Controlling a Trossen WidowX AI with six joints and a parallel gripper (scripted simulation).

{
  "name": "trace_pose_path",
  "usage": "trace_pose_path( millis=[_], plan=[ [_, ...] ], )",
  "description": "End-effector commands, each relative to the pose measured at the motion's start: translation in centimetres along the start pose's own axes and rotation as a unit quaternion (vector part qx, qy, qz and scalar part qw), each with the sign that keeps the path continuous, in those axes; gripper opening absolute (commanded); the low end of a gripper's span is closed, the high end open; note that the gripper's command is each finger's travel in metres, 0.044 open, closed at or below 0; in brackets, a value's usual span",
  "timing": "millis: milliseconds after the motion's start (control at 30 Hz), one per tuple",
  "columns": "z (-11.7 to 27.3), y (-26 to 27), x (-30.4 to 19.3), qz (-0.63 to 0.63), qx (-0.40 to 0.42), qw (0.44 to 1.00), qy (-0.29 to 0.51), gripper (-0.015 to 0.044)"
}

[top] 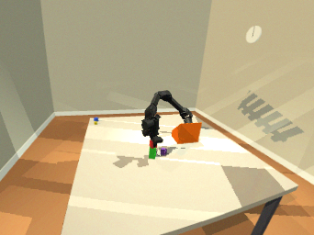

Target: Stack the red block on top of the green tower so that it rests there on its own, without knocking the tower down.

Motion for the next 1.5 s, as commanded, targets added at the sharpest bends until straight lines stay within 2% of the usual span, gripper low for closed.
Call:
trace_pose_path(
  millis=[0,767,1300,1333,1467],
  plan=[
    [0.03,0.11,-0.12,0.005,-0.002,1.0,-0.004,0.0],
    [0.16,0.12,-0.12,0.005,-0.002,1.0,-0.004,0.0],
    [-0.07,0.12,-0.12,0.002,0.0,1.0,-0.002,0.042],
    [-0.07,0.12,-0.12,0.002,0.0,1.0,-0.002,0.044],
    [-0.07,0.12,-0.12,0.002,0.0,1.0,-0.002,0.044]
  ],
)
Point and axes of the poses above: the point midway between the two fingers, 35 mm back from their tips, its own z axis back along the fingers, its own y axis across the jaws, x = y × z, the point moved 10 cm from there along z, back along the fingers, and after that the axes turned 5 degrees about -z, right-handed, at the moved point
